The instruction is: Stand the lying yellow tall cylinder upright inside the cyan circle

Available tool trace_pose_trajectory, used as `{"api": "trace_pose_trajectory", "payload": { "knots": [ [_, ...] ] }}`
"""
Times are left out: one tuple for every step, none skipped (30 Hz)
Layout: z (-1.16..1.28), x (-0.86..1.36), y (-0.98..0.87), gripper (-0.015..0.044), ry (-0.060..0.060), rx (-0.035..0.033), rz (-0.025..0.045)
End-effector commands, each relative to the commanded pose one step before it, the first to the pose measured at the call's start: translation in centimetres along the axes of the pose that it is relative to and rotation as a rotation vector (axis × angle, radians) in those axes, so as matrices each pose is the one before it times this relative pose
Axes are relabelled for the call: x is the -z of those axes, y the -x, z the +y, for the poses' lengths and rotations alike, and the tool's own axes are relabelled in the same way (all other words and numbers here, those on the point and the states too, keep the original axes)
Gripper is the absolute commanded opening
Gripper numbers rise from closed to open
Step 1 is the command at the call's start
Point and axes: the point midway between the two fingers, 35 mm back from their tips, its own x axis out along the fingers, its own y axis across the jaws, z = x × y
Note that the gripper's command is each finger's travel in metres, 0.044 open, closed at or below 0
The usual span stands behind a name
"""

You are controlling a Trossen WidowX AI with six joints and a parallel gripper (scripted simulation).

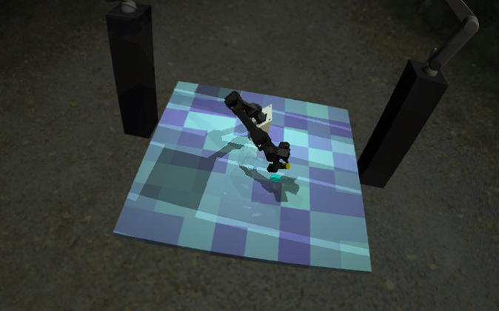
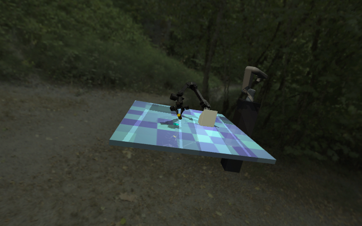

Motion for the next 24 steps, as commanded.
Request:
{"api": "trace_pose_trajectory", "payload": {
  "knots": [
    [0.181,0.071,0.085,0.0105,0.0087,-0.00576,-0.02802],
    [-0.009,0.002,0.008,0.0105,0.0011,-0.00049,-0.00741],
    [-0.009,0.002,0.009,0.0105,0.0011,-0.00044,-0.00742],
    [-0.009,0.002,0.010,0.0105,0.0012,-0.00039,-0.00742],
    [-0.009,0.002,0.011,0.0105,0.0012,-0.00034,-0.00742],
    [-0.009,0.002,0.012,0.0105,0.0012,-0.00030,-0.00743],
    [-0.009,0.002,0.012,0.0105,0.0013,-0.00025,-0.00743],
    [-0.009,0.002,0.013,0.0105,0.0013,-0.00020,-0.00743],
    [-0.009,0.002,0.014,0.0105,0.0013,-0.00015,-0.00743],
    [-0.009,0.002,0.015,0.0105,0.0013,-0.00010,-0.00743],
    [-0.009,0.002,0.016,0.0105,0.0014,-0.00005,-0.00743],
    [-0.009,0.001,0.017,0.0105,0.0014,0.00000,-0.00743],
    [-0.009,0.001,0.018,0.0105,0.0014,0.00004,-0.00743],
    [-0.009,0.001,0.019,0.0105,0.0015,0.00009,-0.00743],
    [-0.009,0.001,0.020,0.0105,0.0015,0.00014,-0.00743],
    [-0.009,0.001,0.021,0.0105,0.0015,0.00019,-0.00743],
    [-0.009,0.001,0.022,0.0105,0.0016,0.00023,-0.00742],
    [-0.009,0.001,0.023,0.0105,0.0016,0.00028,-0.00742],
    [-0.009,0.001,0.024,0.0105,0.0016,0.00033,-0.00742],
    [-0.009,0.000,0.025,0.0105,0.0016,0.00037,-0.00742],
    [-0.009,0.000,0.026,0.0105,0.0017,0.00042,-0.00741],
    [-0.009,0.000,0.026,0.0105,0.0017,0.00047,-0.00741],
    [-0.009,0.000,0.027,0.0105,0.0017,0.00051,-0.00740],
    [-0.009,0.000,0.028,0.0105,0.0018,0.00056,-0.00740]
  ]
}}
